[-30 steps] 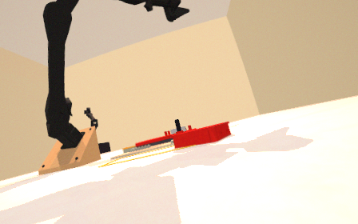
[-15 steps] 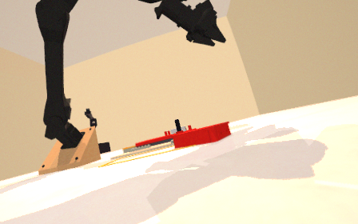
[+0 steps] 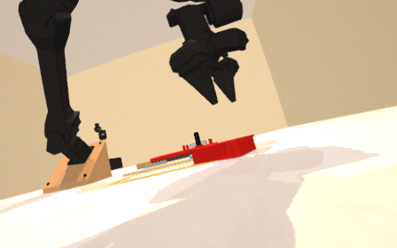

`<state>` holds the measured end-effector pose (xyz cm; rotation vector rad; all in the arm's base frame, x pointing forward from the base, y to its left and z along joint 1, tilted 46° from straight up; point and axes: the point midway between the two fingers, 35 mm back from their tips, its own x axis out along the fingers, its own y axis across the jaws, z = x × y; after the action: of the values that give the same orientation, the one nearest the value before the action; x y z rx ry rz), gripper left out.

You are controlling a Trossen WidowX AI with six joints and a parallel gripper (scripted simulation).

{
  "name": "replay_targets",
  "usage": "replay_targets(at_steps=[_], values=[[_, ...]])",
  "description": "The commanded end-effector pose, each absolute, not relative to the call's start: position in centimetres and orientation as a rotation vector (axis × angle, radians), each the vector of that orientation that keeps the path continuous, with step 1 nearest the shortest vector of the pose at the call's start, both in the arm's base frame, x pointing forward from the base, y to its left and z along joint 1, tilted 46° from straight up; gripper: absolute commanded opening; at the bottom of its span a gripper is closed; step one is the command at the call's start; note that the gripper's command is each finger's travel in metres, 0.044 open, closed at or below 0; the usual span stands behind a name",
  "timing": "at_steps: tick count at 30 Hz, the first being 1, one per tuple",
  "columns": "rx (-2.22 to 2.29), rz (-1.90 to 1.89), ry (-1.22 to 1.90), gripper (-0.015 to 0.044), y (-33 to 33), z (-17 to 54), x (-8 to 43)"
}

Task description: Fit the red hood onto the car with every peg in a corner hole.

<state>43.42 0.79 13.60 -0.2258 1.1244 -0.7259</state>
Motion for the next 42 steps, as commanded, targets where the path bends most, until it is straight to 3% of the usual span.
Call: replay_targets(at_steps=[1,42], values=[[-0.210,-0.894,1.147,0.0440,-2.7,14.3,41.0],[-0.210,-0.894,1.147,0.0440,-4.6,11.9,41.8]])
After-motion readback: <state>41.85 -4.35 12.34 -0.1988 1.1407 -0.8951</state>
